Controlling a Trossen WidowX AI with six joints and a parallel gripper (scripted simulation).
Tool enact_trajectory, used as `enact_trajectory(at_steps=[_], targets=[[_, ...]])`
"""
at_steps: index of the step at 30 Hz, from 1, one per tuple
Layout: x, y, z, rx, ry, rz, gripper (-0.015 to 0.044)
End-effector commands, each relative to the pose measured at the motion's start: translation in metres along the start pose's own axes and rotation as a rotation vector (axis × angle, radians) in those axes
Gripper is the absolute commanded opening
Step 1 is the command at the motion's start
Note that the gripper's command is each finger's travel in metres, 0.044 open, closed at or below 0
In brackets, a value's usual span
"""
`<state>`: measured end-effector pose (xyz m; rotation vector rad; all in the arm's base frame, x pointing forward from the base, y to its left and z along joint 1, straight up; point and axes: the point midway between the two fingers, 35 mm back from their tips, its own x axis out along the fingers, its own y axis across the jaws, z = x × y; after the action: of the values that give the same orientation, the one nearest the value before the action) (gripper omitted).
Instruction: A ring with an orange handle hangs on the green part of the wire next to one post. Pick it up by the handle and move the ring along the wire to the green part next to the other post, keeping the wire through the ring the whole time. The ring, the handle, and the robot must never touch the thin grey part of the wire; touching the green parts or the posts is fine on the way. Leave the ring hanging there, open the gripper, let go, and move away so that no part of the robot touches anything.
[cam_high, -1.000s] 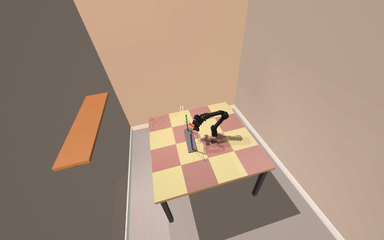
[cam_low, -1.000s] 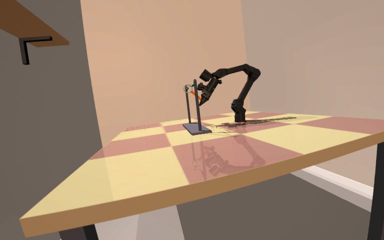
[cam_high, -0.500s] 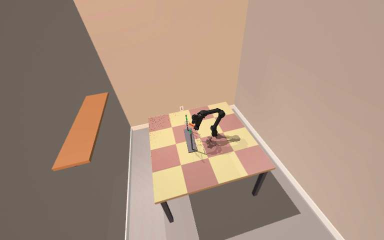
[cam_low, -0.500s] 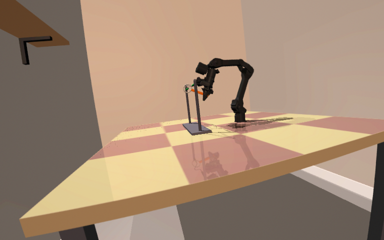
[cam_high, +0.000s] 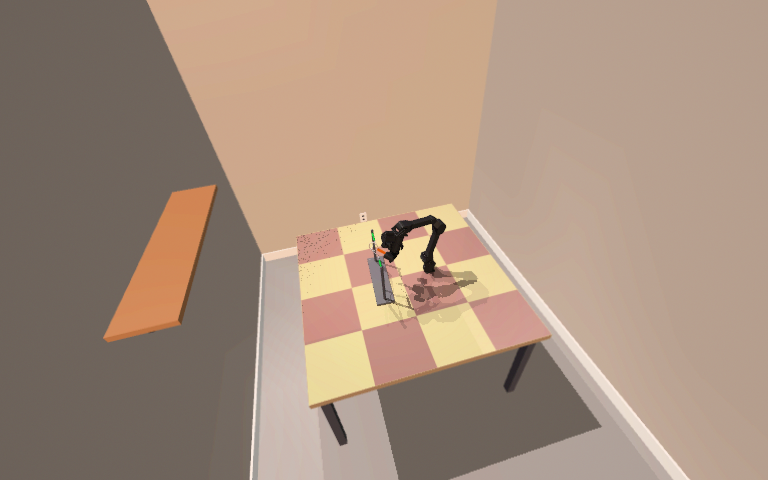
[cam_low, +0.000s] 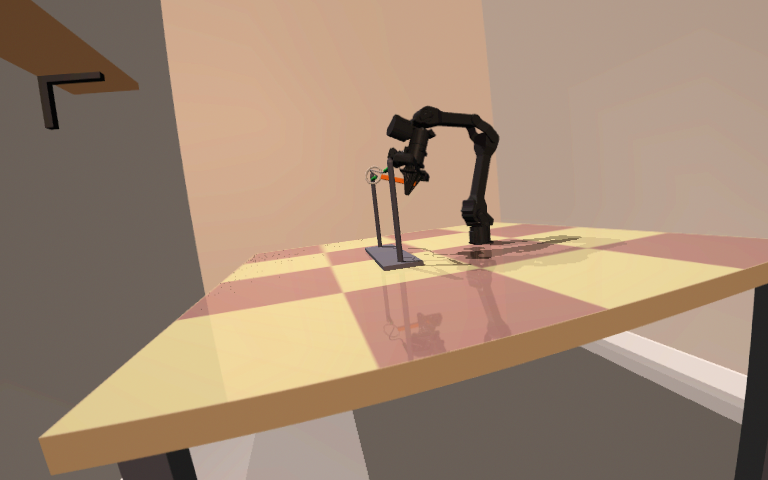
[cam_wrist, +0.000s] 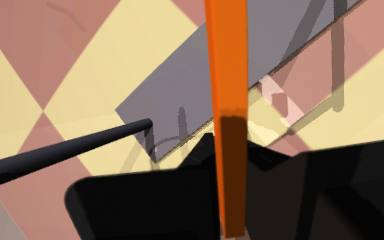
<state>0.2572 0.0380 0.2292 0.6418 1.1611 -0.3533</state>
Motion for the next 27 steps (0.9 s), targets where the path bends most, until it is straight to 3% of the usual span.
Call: enact_trajectory(at_steps=[1, 27], targets=[[0.001, 0.006, 0.001, 0.009, -0.005, -0.005, -0.015], [0.0, -0.019, 0.009, -0.386, -0.045, -0.05, -0.015]])
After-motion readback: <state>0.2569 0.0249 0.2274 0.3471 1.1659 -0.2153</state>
